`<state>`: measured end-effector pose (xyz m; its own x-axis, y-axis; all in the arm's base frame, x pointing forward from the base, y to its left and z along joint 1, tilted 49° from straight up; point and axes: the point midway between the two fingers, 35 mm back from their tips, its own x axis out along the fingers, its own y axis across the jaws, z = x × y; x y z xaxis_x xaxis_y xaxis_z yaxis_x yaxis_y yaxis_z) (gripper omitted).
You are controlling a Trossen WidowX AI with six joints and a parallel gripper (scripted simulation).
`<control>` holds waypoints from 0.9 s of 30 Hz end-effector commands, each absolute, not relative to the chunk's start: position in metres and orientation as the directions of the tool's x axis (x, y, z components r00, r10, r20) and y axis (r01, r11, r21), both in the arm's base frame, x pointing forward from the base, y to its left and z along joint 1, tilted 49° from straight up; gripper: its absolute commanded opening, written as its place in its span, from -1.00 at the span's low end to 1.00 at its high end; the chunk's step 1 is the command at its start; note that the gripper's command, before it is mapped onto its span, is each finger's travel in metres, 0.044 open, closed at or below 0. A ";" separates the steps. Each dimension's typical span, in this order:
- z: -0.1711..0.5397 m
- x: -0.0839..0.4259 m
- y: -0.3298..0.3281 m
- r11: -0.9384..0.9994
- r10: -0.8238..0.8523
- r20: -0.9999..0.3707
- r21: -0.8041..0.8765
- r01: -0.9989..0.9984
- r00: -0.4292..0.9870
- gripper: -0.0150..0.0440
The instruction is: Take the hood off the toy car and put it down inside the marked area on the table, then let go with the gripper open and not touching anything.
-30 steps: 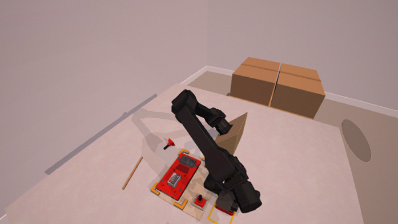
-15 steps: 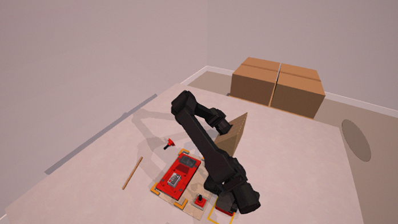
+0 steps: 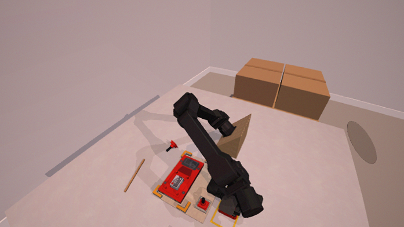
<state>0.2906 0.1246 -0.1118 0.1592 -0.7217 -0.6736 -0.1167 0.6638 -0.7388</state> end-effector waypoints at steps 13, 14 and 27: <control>-0.112 0.291 0.125 0.664 -0.721 -0.674 -0.739 -0.116 0.160 0.84; -0.112 0.291 0.125 0.664 -0.721 -0.674 -0.739 -0.116 0.160 0.93; -0.065 0.279 0.178 0.656 -0.730 -0.665 -0.746 -0.115 0.155 1.00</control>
<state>0.2803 0.1794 -0.0658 0.1731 -0.7244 -0.6673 -0.1238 0.6561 -0.7444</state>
